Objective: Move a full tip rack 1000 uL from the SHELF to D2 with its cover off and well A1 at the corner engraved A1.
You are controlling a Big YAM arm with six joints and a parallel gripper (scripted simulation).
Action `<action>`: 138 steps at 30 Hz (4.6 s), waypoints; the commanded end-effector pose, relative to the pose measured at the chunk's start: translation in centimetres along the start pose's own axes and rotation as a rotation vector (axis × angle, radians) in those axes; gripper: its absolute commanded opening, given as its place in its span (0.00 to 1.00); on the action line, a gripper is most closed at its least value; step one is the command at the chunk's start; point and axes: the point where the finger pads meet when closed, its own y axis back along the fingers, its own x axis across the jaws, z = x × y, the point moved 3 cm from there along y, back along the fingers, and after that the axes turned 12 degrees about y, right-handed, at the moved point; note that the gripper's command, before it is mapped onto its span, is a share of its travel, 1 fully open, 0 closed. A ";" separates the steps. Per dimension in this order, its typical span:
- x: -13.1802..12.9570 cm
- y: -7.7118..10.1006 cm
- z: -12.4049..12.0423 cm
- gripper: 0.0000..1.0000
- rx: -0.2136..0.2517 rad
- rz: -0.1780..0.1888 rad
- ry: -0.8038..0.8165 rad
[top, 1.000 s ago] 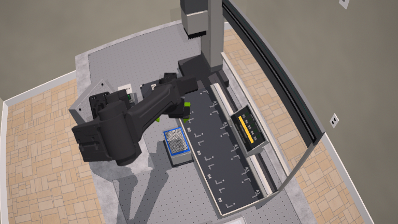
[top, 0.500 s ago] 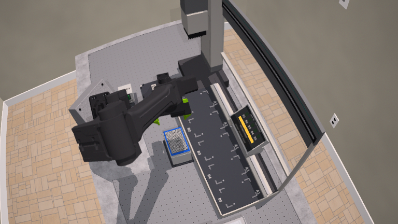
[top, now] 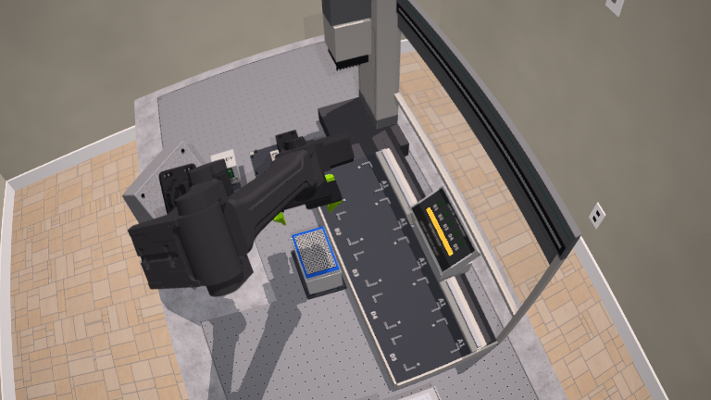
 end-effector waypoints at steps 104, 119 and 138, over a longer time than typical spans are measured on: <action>0.1 -4.8 0.2 1.00 -0.004 0.012 0.014; 0.2 -7.1 0.2 1.00 -0.004 0.012 0.015; -0.2 -9.8 -0.1 1.00 -0.001 0.005 0.009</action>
